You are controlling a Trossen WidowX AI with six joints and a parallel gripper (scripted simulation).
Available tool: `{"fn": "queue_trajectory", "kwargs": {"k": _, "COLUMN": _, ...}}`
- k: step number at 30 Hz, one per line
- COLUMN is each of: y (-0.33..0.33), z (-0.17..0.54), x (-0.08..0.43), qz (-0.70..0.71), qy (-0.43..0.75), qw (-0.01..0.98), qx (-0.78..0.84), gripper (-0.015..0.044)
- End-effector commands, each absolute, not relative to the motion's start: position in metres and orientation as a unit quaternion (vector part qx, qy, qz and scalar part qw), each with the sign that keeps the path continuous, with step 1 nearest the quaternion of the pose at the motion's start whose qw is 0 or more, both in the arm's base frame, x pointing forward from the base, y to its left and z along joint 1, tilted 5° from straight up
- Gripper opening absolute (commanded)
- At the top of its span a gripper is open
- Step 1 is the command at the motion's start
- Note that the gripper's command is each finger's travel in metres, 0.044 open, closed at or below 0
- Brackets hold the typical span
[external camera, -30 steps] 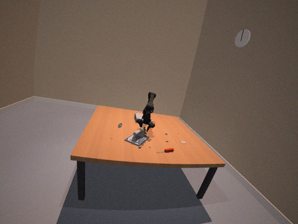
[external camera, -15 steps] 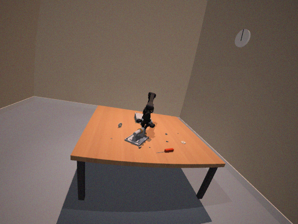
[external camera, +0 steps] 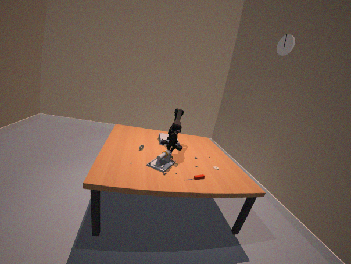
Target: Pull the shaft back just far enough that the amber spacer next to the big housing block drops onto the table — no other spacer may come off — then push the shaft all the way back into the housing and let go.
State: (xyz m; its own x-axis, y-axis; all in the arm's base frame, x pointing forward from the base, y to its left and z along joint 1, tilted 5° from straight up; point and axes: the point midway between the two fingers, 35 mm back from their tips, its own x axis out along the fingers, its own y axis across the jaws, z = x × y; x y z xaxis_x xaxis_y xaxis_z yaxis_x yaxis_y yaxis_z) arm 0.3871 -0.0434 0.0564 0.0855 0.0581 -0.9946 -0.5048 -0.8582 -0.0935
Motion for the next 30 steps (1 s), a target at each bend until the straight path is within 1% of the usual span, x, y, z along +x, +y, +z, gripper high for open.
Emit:
{"fn": "queue_trajectory", "kwargs": {"k": 1, "y": -0.0408, "z": 0.0553, "x": 0.3834, "qz": 0.66, "qy": 0.156, "qw": 0.216, "qx": -0.703, "gripper": 0.0}}
{"fn": "queue_trajectory", "kwargs": {"k": 30, "y": -0.0354, "z": 0.0547, "x": 0.3744, "qz": 0.66, "qy": 0.156, "qw": 0.216, "qx": -0.702, "gripper": 0.0}}
